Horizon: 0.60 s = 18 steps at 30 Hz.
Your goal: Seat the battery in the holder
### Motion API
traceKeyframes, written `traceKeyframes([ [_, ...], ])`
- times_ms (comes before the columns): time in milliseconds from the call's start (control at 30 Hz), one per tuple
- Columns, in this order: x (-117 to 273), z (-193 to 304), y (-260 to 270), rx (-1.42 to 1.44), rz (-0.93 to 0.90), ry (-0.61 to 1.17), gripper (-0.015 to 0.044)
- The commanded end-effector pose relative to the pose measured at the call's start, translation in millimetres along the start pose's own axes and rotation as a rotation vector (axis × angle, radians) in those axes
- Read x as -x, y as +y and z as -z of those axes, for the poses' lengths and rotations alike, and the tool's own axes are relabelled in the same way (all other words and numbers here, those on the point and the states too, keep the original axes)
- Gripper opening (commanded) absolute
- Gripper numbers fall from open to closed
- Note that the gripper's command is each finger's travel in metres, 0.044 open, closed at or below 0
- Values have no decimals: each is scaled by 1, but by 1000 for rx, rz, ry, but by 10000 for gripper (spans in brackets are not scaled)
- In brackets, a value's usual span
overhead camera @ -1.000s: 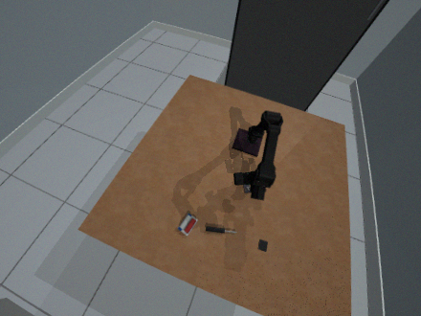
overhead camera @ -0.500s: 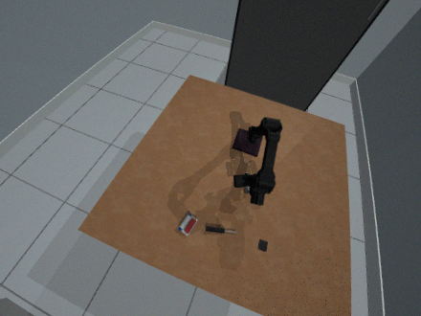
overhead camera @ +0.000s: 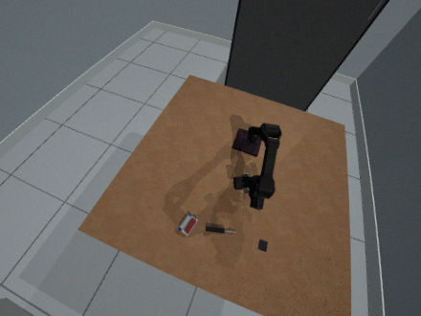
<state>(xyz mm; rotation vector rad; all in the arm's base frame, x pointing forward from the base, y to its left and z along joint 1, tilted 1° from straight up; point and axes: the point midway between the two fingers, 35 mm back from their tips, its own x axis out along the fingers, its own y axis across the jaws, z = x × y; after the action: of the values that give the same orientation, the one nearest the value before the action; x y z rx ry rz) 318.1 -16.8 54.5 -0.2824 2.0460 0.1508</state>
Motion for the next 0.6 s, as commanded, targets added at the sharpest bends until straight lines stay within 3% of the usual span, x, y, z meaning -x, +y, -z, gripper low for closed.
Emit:
traceKeyframes([
  [0,0,-3,-1,-4,3,5,86],
  [567,4,-13,-1,-5,-2,4,86],
])
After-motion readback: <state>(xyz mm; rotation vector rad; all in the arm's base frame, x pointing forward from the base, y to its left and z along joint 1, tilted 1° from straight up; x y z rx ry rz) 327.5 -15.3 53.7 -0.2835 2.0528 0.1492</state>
